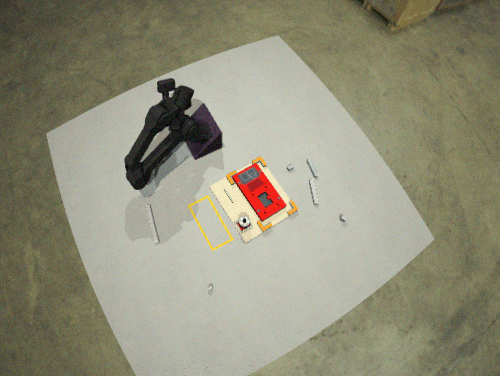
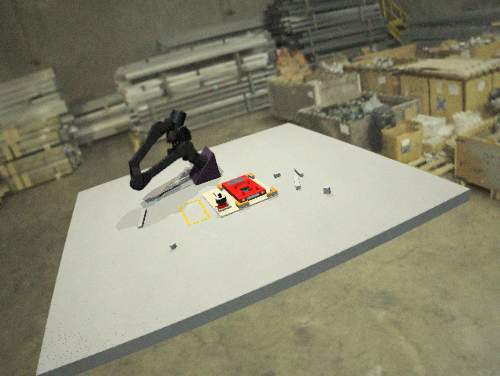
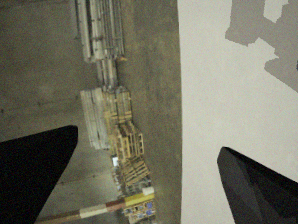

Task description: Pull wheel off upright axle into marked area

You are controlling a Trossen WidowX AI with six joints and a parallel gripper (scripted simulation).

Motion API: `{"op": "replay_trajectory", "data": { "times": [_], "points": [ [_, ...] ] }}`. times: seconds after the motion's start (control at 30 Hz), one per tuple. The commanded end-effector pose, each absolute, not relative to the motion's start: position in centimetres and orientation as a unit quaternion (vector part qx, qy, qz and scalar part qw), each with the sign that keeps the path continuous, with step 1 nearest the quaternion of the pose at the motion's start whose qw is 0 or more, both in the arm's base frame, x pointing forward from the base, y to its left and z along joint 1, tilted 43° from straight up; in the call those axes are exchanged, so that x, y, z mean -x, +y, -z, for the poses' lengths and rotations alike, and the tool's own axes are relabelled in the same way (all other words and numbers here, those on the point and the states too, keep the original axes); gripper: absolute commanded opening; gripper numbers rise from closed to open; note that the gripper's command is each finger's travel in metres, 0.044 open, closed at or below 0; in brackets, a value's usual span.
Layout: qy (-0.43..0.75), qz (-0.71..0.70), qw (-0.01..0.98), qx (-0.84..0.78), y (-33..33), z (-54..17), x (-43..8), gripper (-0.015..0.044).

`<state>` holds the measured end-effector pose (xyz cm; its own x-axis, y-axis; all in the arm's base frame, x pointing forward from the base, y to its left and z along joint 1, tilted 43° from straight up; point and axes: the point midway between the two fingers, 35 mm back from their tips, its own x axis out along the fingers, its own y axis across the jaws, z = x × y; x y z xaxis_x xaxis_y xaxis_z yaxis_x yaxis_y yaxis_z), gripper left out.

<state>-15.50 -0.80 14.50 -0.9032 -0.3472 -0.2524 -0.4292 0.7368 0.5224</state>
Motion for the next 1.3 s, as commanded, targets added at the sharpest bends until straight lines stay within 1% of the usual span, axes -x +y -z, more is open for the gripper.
{"op": "replay_trajectory", "data": {
  "times": [0.0, 0.1, 0.3, 0.4, 0.5, 0.67, 0.93, 1.27],
  "points": [
    [0.929, -0.297, 0.070, 0.208, -0.8, -14.5, 15.5, 0.0374],
    [0.928, -0.300, 0.090, 0.199, 0.0, -14.5, 15.5, 0.0300],
    [0.923, -0.307, 0.172, 0.157, 3.9, -14.4, 15.2, 0.0300],
    [0.928, -0.297, 0.184, 0.132, 5.8, -14.1, 15.2, 0.0300],
    [0.922, -0.314, 0.208, 0.088, 8.1, -14.6, 14.7, 0.0300],
    [0.892, -0.357, 0.268, 0.065, 11.1, -14.6, 13.3, 0.0300],
    [0.847, -0.306, 0.432, 0.036, 17.2, -13.6, 7.2, 0.0300],
    [0.781, -0.201, 0.589, 0.053, 21.0, -12.0, -4.0, 0.0300]
  ]
}}
